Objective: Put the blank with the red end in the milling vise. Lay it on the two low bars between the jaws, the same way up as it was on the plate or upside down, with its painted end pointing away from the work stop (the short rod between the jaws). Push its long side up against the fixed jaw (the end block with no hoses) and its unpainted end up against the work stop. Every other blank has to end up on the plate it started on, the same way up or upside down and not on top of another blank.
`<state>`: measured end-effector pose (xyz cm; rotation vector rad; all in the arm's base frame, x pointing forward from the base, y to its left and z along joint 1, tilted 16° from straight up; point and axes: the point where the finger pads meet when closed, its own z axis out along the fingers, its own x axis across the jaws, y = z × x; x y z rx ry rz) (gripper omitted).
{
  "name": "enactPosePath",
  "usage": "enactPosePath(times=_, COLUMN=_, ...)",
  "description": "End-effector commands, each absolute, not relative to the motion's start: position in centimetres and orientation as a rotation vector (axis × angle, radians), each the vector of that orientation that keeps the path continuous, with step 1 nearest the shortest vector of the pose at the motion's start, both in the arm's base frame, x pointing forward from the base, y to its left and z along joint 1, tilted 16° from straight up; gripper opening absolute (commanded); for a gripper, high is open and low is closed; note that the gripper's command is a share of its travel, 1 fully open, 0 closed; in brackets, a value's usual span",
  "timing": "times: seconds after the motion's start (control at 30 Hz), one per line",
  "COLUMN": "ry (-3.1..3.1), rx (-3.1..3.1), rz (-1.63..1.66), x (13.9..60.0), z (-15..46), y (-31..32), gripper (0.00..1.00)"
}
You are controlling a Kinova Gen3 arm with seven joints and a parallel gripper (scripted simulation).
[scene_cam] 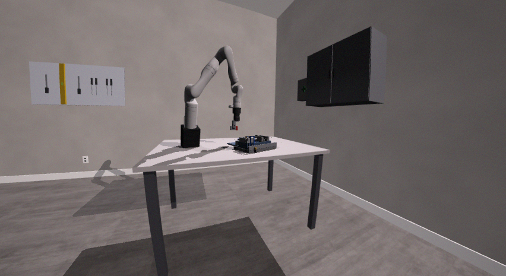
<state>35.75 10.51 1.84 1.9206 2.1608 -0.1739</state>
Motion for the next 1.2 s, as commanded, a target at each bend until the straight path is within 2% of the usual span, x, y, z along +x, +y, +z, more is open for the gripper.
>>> enactPosePath(times=0.0, ry=2.147, rx=1.934, rz=-0.169, x=35.79, z=1.89, y=10.57, gripper=0.00)
enactPosePath(times=1.17, ry=1.723, rx=2.301, rz=-0.095, x=35.82, z=1.89, y=10.50, gripper=0.00)
